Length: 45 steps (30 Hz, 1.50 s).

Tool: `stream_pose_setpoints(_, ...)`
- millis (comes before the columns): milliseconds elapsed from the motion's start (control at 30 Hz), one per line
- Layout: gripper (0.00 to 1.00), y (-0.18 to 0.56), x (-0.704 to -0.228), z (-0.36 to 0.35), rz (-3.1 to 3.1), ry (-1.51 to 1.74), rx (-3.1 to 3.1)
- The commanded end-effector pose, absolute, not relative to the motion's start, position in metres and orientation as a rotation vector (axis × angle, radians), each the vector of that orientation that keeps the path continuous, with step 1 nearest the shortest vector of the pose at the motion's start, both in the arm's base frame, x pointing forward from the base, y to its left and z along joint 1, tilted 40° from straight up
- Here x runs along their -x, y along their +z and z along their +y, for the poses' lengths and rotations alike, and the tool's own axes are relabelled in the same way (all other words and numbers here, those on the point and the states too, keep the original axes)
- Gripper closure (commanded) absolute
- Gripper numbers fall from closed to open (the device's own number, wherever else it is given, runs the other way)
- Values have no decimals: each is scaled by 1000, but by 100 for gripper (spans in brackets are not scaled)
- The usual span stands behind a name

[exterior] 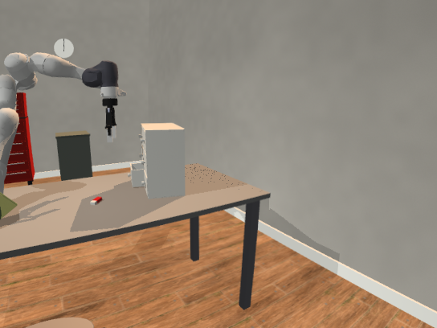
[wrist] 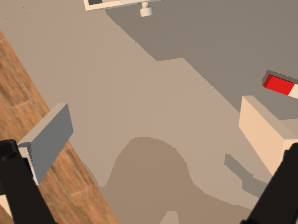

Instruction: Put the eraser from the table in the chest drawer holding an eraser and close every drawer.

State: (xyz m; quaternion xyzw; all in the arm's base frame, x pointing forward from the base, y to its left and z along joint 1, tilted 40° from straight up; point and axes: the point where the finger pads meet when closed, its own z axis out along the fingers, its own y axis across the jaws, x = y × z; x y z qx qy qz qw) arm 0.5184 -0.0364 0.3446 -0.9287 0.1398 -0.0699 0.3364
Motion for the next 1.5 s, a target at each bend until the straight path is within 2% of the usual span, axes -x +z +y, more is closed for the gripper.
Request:
stream_pose_setpoints(0, 0, 341, -526, -34, 288, -252, 2432)
stream_pose_setpoints(233, 0, 329, -546, -28, 328, -372, 2432)
stream_pose_setpoints(733, 0, 284, -624, -4, 476, -836, 2388)
stream_pose_setpoints(1467, 0, 277, -635, 0, 498, -906, 2375)
